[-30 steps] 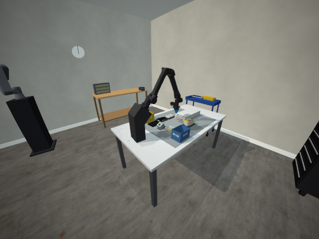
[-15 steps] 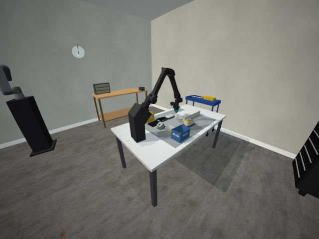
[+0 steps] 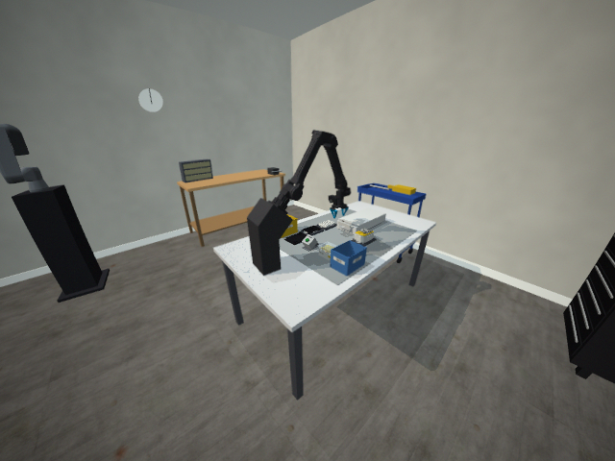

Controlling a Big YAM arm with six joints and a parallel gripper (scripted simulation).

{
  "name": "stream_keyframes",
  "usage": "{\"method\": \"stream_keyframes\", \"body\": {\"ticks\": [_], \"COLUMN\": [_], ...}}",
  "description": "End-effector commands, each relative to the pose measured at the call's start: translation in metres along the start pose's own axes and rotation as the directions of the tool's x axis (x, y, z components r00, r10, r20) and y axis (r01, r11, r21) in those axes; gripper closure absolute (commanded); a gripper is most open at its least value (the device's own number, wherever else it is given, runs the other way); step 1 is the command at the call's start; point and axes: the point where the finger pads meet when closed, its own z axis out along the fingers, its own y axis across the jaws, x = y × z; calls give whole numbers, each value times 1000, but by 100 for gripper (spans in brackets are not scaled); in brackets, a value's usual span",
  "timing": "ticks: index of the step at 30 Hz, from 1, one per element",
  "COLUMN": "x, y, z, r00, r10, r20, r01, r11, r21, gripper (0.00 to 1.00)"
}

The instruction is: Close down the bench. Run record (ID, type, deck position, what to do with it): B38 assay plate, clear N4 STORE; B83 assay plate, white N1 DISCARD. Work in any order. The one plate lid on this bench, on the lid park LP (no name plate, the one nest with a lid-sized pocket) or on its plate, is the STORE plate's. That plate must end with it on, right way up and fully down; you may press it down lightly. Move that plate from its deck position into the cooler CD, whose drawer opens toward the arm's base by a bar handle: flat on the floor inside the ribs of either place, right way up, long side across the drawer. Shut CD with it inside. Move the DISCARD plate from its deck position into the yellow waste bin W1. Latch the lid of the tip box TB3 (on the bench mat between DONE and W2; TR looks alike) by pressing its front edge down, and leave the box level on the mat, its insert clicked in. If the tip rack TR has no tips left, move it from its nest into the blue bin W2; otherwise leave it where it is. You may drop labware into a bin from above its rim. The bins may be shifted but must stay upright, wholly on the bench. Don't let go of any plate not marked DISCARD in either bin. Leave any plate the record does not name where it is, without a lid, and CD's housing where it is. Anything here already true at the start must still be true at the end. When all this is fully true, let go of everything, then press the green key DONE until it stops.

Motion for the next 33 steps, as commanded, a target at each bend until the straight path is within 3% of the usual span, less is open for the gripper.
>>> {"method": "stream_keyframes", "body": {"ticks": [1, 5, 6, 7, 13, 20, 22, 23, 24, 33], "x": [-23, -31, -28, -39, -63, -92, -92, -88, -100, -136], "y": [-13, -16, 4, -16, -24, -31, -31, -26, -33, -41], "z": [0, 0, 9, 0, -1, -1, -1, 3, -2, -3], "r00": [988, 976, 968, 959, 883, 750, 750, 724, 705, 463], "r10": [153, 219, 251, 283, 469, 661, 661, 689, 709, 886], "r20": [18, 19, -2, 19, 22, 23, 23, 6, 23, 21], "r01": [-153, -219, -251, -283, -469, -661, -661, -689, -709, -886], "r11": [988, 976, 968, 959, 883, 751, 751, 724, 705, 463], "r21": [4, 3, -30, 0, -1, -6, -6, -8, -8, -15], "gripper": [0, 0, 0, 0, 0, 0, 0, 0, 0, 0]}}
